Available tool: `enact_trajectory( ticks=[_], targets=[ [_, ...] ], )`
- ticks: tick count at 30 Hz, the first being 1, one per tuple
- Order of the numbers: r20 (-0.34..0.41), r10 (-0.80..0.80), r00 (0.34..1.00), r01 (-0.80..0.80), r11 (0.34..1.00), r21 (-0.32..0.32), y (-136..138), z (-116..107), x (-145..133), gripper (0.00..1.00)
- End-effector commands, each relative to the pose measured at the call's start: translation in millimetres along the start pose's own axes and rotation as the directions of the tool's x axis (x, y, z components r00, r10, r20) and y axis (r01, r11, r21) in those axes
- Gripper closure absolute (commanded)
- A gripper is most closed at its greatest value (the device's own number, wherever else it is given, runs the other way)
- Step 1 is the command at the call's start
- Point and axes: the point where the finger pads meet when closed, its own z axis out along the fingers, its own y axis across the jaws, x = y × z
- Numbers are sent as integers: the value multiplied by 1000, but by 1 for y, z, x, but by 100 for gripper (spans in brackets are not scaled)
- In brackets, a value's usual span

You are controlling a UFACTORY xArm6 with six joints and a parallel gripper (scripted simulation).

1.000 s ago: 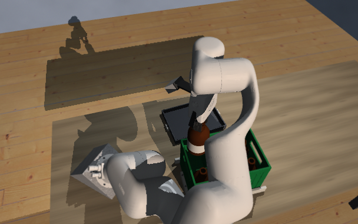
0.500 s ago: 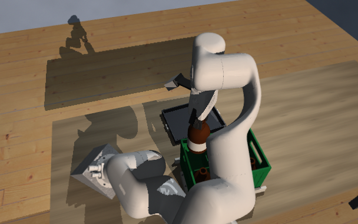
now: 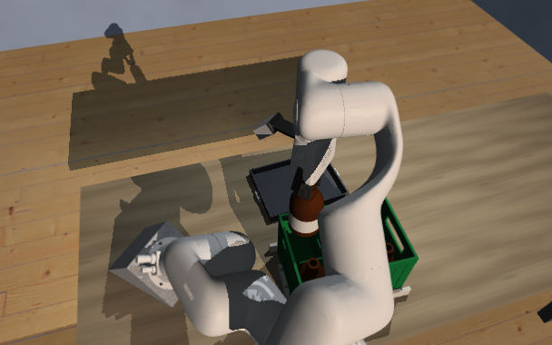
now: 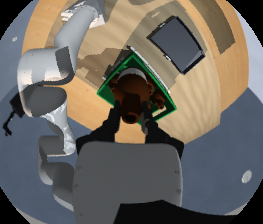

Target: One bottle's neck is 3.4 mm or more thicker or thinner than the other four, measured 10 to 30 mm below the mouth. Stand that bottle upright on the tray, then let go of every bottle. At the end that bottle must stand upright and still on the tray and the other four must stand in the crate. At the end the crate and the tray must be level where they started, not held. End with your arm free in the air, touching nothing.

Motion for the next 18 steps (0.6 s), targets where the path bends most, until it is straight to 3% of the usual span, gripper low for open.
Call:
enact_trajectory(
  ticks=[1, 18],
  targets=[
    [-1, 0, 1000, 0, 1000, -1, 0, -1, 0, 100],
    [-1, 0, 1000, 0, 1000, -1, 2, -1, 1, 100]
  ],
)
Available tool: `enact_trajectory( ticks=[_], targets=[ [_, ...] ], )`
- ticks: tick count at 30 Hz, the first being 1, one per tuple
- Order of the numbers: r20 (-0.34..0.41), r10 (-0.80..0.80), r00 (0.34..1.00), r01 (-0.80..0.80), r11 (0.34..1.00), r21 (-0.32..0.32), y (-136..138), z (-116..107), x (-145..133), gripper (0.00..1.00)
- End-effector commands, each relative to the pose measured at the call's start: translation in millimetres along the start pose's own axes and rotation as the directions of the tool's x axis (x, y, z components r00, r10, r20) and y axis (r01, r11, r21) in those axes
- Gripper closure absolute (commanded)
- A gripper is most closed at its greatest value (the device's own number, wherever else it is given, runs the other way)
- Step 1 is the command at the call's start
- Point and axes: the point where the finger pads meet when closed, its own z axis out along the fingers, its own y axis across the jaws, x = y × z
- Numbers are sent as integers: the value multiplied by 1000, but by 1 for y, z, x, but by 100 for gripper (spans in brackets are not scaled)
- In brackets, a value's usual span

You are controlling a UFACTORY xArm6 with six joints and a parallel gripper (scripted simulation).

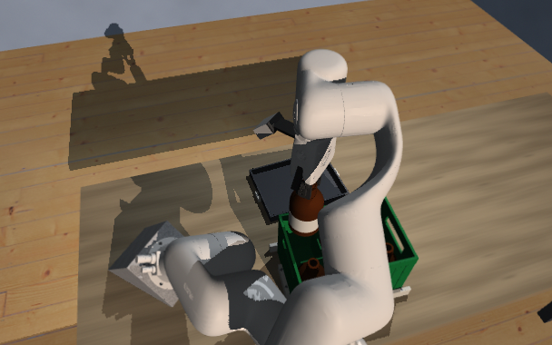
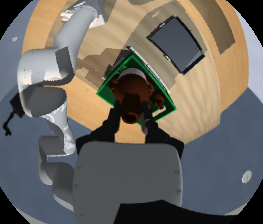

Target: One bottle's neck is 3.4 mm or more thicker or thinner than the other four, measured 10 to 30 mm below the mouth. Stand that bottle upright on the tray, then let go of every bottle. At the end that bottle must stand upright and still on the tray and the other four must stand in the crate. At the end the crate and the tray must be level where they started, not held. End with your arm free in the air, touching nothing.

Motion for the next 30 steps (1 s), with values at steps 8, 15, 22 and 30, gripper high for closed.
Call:
enact_trajectory(
  ticks=[8, 15, 22, 30],
  targets=[
    [-1, 0, 1000, 0, 1000, -1, 4, 0, 2, 100],
    [-1, 0, 1000, 0, 1000, -1, 6, -1, 3, 100],
    [-1, 0, 1000, 0, 1000, -1, 12, -1, 7, 100],
    [-1, 0, 1000, 0, 1000, -1, 18, -1, 10, 100]
  ],
)
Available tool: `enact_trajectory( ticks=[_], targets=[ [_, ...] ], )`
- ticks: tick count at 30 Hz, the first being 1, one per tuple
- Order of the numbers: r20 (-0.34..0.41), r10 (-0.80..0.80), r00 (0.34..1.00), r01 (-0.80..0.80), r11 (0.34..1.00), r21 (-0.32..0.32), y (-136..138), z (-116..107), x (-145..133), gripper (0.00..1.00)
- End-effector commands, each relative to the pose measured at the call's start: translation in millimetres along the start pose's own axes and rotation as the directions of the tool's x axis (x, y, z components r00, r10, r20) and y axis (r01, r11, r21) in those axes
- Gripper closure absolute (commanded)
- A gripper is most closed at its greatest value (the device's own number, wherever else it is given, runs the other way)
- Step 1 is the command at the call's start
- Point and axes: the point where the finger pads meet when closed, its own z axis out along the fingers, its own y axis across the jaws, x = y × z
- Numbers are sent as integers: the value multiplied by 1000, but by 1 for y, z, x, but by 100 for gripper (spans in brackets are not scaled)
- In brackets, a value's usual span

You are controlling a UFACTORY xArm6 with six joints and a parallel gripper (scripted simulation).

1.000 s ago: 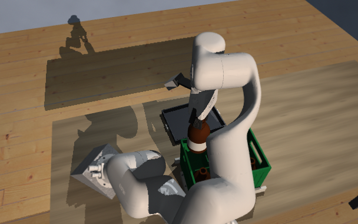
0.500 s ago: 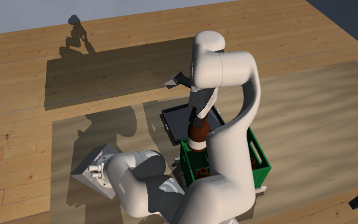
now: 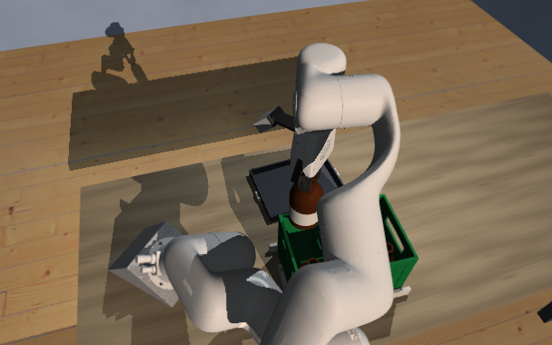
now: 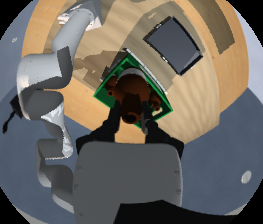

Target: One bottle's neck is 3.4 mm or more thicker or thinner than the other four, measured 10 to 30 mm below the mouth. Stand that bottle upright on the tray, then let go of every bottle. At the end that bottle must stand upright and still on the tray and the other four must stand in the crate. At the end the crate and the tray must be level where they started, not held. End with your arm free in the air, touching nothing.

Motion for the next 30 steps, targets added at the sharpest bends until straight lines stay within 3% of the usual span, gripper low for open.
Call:
enact_trajectory(
  ticks=[1, 30],
  targets=[
    [-1, 0, 1000, 0, 1000, -1, 4, -1, 2, 100],
    [-1, 0, 1000, 0, 1000, -1, 45, -1, 26, 100]
  ],
)
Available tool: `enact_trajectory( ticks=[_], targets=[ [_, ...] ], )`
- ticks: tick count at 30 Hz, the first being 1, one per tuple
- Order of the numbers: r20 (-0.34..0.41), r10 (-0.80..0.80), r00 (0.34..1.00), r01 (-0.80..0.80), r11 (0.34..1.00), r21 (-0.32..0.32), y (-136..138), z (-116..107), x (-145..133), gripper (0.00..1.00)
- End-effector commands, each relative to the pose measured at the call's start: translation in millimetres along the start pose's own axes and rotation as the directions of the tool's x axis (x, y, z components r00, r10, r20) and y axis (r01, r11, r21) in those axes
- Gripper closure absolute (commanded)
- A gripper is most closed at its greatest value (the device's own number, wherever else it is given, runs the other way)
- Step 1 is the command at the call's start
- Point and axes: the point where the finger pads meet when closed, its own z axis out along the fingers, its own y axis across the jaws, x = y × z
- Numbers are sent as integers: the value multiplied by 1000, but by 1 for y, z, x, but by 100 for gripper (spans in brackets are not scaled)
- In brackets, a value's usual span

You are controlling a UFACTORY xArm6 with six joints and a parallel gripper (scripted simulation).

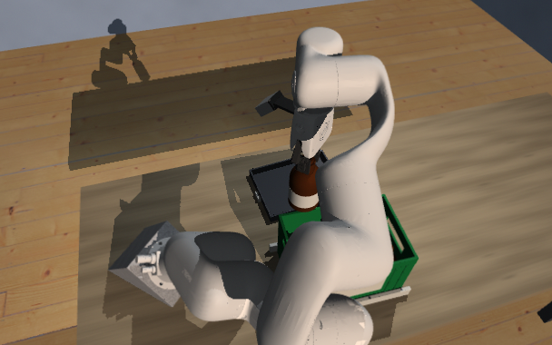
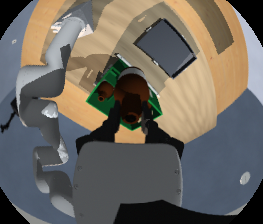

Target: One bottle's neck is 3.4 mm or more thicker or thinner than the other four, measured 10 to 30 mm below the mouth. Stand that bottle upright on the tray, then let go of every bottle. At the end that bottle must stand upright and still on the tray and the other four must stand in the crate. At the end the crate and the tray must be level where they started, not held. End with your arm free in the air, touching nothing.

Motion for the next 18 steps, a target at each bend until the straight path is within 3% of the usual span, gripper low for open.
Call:
enact_trajectory(
  ticks=[1, 18],
  targets=[
    [-1, 1, 1000, -1, 1000, -2, 3, -1, 1, 100],
    [-1, 1, 1000, -1, 1000, -2, 33, -1, 19, 100]
  ],
)
